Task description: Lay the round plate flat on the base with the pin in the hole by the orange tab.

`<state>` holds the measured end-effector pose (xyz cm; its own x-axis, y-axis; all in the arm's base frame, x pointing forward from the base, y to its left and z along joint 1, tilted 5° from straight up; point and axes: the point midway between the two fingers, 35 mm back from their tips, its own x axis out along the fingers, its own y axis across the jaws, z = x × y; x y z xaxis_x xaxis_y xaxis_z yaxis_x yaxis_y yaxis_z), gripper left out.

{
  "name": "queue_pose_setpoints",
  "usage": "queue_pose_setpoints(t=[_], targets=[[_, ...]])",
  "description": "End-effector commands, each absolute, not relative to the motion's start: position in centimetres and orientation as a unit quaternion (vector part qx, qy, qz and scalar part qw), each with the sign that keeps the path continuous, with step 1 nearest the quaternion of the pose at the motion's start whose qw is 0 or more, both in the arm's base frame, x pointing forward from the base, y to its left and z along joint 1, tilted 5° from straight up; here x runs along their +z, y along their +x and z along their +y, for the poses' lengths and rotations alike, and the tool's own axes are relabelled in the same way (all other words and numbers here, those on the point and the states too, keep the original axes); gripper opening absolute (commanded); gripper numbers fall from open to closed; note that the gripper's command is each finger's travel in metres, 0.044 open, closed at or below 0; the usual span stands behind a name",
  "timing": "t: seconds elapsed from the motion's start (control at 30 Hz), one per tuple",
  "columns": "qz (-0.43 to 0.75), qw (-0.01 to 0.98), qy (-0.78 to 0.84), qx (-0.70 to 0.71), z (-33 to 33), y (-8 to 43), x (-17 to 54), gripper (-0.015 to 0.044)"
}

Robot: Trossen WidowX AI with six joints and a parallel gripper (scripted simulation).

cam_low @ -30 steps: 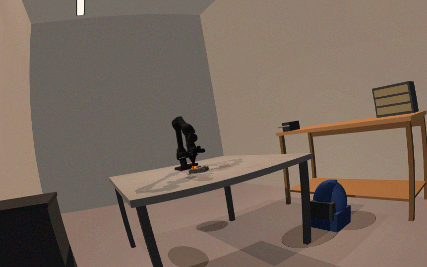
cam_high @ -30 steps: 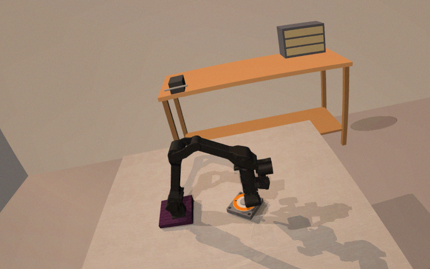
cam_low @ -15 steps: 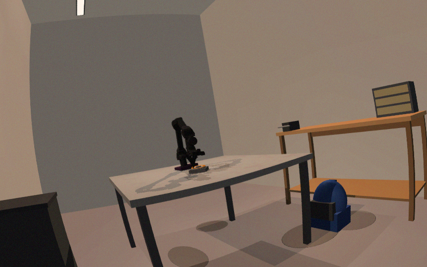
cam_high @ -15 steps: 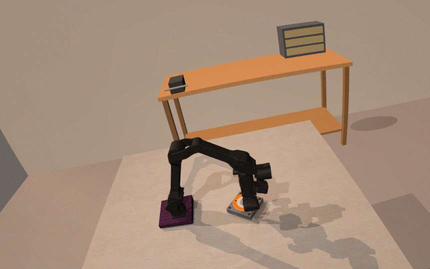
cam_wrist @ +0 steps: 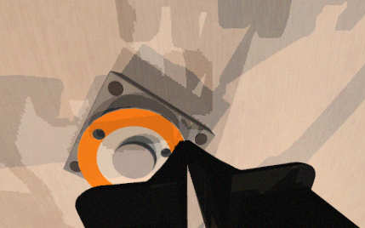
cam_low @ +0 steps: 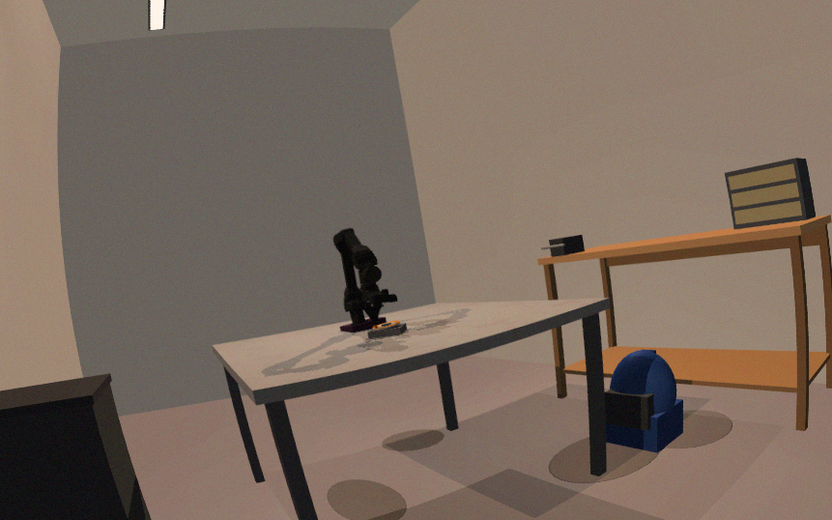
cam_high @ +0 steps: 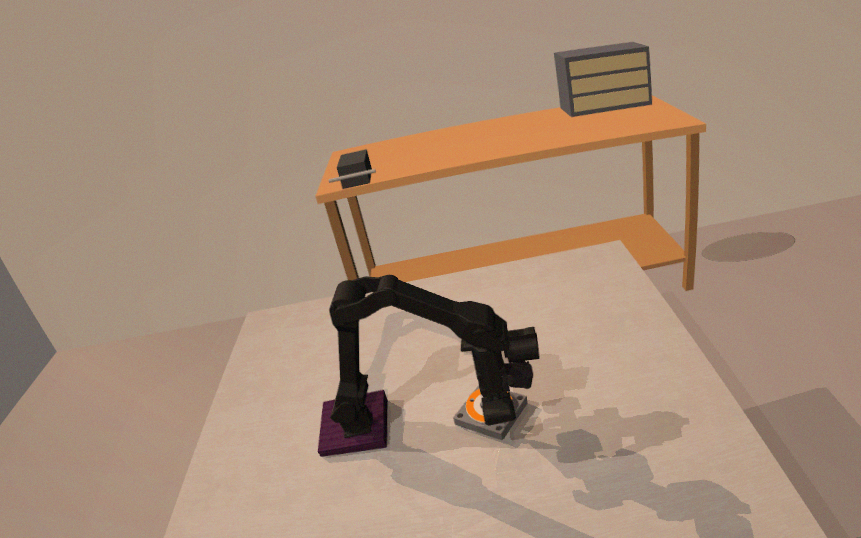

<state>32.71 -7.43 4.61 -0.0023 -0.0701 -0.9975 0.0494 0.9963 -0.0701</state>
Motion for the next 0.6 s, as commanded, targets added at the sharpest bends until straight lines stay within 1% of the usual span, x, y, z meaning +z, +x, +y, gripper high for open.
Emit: queue_pose_setpoints(t=[0.0,0.57], targets=[[0.714,0.699,-0.008,-0.041,-7.52,32.04,4.21,0.0000],[0.714,0.699,-0.008,-0.041,-7.58,31.75,4.21,0.0000]])
